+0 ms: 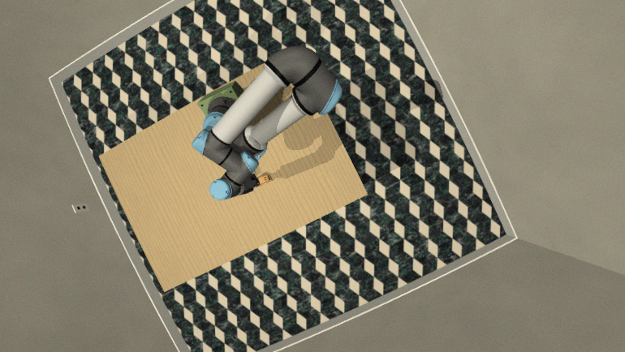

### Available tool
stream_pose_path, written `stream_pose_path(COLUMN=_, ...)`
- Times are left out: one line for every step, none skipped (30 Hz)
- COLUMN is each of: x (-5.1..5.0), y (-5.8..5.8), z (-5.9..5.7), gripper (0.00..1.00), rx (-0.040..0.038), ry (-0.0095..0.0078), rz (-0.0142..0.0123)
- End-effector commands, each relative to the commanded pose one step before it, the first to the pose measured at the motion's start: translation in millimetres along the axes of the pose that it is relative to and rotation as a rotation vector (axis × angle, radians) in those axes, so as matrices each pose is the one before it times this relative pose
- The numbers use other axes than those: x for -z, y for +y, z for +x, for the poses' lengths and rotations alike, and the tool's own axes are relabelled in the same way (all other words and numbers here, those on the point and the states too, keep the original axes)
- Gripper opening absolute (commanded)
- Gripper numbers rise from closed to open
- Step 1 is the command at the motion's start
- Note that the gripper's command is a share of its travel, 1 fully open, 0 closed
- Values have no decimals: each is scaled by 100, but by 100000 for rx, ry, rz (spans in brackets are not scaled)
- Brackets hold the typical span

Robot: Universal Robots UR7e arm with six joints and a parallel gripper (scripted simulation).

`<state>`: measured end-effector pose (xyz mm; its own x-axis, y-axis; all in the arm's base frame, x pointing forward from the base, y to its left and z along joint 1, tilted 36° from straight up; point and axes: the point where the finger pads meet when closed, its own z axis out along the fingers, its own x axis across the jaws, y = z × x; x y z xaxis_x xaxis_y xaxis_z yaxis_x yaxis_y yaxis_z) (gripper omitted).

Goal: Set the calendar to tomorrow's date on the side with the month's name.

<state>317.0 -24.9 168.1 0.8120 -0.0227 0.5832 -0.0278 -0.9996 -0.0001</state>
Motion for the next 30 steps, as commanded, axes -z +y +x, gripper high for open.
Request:
stream_pose_path(x=-597, y=6, z=7, gripper=60, rx=39, ry=-118, rz=-33)
stream_pose_path(x=-159, y=2, z=-5, gripper=60, rx=0, ry=-1, rz=0)
stream_pose_path(x=-170, y=-2, z=-5, gripper=60, rx=-1, ry=4, rz=0)
stream_pose_path(x=-178, y=4, z=-6, gripper=60, rx=1, ry=-3, rz=0)
stream_pose_path(x=0, y=0, z=0, gripper=60, rx=0, ry=0, rz=0)
stream_pose_path(x=0, y=0, z=0, gripper=60, rx=0, ry=0, rz=0)
stream_pose_path(x=-187, y=1, z=-6, gripper=60, rx=0, ry=0, rz=0)
stream_pose_path(x=-195, y=-1, z=-6, gripper=60, rx=0, ry=2, rz=0)
stream_pose_path(x=-201, y=5, z=-6, gripper=60, rx=1, ry=-3, rz=0)
stream_pose_path(x=-207, y=-2, z=-7, gripper=60, rx=-1, ry=3, rz=0)
stream_pose_path(x=-210, y=5, z=-6, gripper=60, rx=1, ry=-3, rz=0)
stream_pose_path(x=-214, y=0, z=-7, gripper=60, rx=0, ry=1, rz=0)
stream_pose_path(x=-215, y=3, z=-7, gripper=60, rx=0, ry=-1, rz=0)
stream_pose_path(x=-216, y=2, z=-7, gripper=60, rx=0, ry=0, rz=0)
stream_pose_path(x=-216, y=1, z=-7, gripper=60, rx=0, ry=1, rz=0)
stream_pose_path(x=-214, y=3, z=-7, gripper=60, rx=0, ry=-1, rz=0)
stream_pose_path(x=-211, y=-2, z=-7, gripper=60, rx=-1, ry=2, rz=0)
stream_pose_path(x=-206, y=5, z=-6, gripper=60, rx=1, ry=-2, rz=0)
stream_pose_path(x=-202, y=-1, z=-7, gripper=60, rx=0, ry=2, rz=0)
stream_pose_path(x=-195, y=4, z=-6, gripper=60, rx=0, ry=-1, rz=0)
stream_pose_path(x=-188, y=1, z=-6, gripper=60, rx=0, ry=0, rz=0)
stream_pose_path(x=0, y=0, z=0, gripper=60, rx=0, ry=0, rz=0)
stream_pose_path(x=0, y=0, z=0, gripper=60, rx=0, ry=0, rz=0)
stream_pose_path(x=-180, y=-1, z=-6, gripper=60, rx=0, ry=2, rz=0)
stream_pose_path(x=-170, y=4, z=-5, gripper=60, rx=0, ry=-2, rz=0)
stream_pose_path(x=-161, y=0, z=-5, gripper=60, rx=0, ry=1, rz=0)
stream_pose_path(x=-151, y=-1, z=-5, gripper=60, rx=0, ry=1, rz=0)
stream_pose_path(x=-139, y=4, z=-4, gripper=60, rx=0, ry=-1, rz=0)
stream_pose_path(x=-128, y=1, z=-4, gripper=60, rx=0, ry=0, rz=0)
stream_pose_path(x=-117, y=-1, z=-4, gripper=60, rx=0, ry=1, rz=0)
